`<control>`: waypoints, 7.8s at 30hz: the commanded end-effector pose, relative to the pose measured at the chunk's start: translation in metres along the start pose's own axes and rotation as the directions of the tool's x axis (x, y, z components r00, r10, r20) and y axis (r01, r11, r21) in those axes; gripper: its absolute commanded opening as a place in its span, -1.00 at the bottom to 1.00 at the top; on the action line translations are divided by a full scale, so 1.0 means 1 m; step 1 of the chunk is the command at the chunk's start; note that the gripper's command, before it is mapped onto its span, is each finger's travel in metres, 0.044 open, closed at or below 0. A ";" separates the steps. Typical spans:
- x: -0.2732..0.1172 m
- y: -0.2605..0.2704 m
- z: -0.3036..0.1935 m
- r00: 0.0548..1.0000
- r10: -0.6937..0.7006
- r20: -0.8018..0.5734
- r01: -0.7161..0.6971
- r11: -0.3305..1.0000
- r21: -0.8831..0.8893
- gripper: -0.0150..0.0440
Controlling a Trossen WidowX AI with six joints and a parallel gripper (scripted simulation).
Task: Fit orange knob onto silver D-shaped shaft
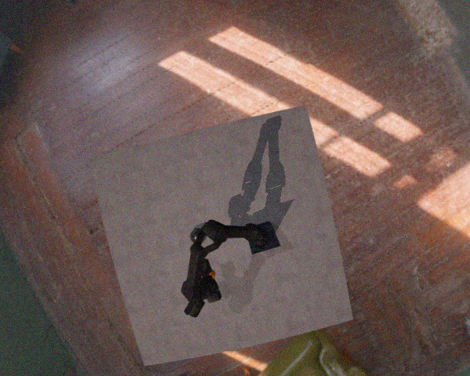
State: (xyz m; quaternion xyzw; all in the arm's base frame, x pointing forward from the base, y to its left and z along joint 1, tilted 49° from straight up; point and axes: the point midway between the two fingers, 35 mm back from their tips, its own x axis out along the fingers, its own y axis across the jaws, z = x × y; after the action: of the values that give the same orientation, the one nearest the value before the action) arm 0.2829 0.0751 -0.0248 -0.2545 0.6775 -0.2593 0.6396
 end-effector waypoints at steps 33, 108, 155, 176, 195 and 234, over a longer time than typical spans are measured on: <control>0.142 -0.002 0.013 0.995 -0.099 0.004 0.099 0.995 0.012 -0.49; 0.120 0.002 0.015 0.995 -0.096 0.005 0.096 0.995 0.011 1.00; 0.106 0.006 0.020 0.996 -0.089 0.009 0.089 0.996 0.009 -0.49; 0.041 0.015 0.024 0.996 -0.086 0.011 0.086 0.996 0.006 -0.49; 0.004 0.007 0.027 0.996 -0.088 0.005 0.088 0.996 0.010 -0.49; 0.024 -0.114 0.041 0.997 -0.075 0.011 0.075 0.997 0.004 -0.49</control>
State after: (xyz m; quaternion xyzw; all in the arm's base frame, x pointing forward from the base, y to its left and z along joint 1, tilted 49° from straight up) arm 0.3243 -0.0188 0.0271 -0.2763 0.6653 -0.2828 0.6333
